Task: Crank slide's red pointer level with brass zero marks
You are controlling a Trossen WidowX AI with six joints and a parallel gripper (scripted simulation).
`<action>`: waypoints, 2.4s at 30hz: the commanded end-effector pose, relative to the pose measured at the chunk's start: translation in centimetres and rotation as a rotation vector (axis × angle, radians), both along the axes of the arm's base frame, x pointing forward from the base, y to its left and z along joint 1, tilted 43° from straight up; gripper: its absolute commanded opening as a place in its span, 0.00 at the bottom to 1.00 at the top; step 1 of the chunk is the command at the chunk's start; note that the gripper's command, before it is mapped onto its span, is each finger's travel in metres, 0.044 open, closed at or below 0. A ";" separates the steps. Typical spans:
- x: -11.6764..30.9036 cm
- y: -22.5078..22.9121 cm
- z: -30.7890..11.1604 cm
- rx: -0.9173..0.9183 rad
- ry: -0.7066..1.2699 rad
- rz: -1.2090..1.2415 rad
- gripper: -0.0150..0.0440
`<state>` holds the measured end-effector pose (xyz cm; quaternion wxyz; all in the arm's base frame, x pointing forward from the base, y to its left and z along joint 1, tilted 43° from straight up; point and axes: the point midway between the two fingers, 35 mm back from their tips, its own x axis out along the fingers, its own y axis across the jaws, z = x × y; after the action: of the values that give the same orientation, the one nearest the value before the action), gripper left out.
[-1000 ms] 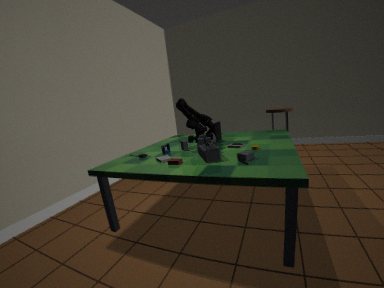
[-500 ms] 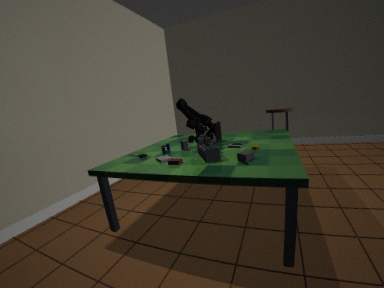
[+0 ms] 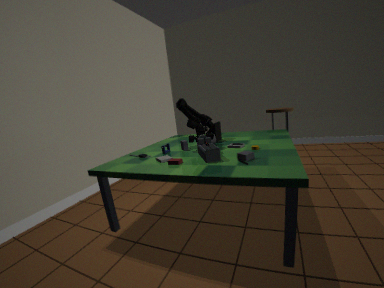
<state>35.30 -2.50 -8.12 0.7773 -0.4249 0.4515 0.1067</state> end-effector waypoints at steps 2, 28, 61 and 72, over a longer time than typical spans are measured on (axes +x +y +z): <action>-0.5 0.7 -0.4 0.009 0.016 0.016 0.25; -1.3 2.7 0.0 0.011 0.016 0.016 0.25; -0.6 4.7 3.3 0.012 0.016 0.016 0.25; -0.9 4.4 2.5 0.008 0.030 0.013 0.34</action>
<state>34.46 1.96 -5.60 0.7716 -0.4230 0.4597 0.1199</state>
